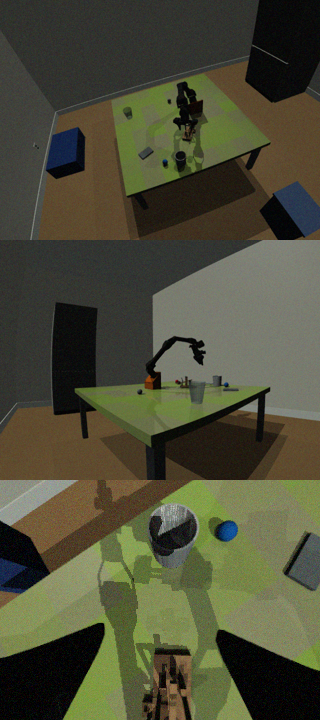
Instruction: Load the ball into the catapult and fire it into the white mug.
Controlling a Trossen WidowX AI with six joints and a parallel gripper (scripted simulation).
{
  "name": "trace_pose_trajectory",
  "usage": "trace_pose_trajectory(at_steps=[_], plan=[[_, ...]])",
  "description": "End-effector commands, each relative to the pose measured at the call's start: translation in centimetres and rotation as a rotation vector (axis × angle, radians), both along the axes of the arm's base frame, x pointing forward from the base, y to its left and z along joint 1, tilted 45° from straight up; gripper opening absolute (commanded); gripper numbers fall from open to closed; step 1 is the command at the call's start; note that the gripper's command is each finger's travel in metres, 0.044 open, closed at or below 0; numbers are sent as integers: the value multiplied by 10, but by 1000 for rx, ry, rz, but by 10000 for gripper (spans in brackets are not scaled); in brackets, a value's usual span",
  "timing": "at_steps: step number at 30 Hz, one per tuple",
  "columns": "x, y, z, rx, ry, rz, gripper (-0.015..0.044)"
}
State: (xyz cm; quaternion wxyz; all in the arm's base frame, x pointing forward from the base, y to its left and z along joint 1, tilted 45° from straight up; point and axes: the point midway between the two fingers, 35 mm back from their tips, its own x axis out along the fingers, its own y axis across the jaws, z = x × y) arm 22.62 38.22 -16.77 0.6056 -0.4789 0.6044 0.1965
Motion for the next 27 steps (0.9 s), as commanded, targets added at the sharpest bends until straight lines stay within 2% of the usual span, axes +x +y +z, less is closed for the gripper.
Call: trace_pose_trajectory(at_steps=[1, 7, 25, 27], plan=[[20, 33, -1, 105, -68, 36, 440], [50, 73, 6, 245, -162, 73, 440], [51, 74, 6, 250, -165, 74, 440], [51, 74, 6, 250, -165, 74, 387]])
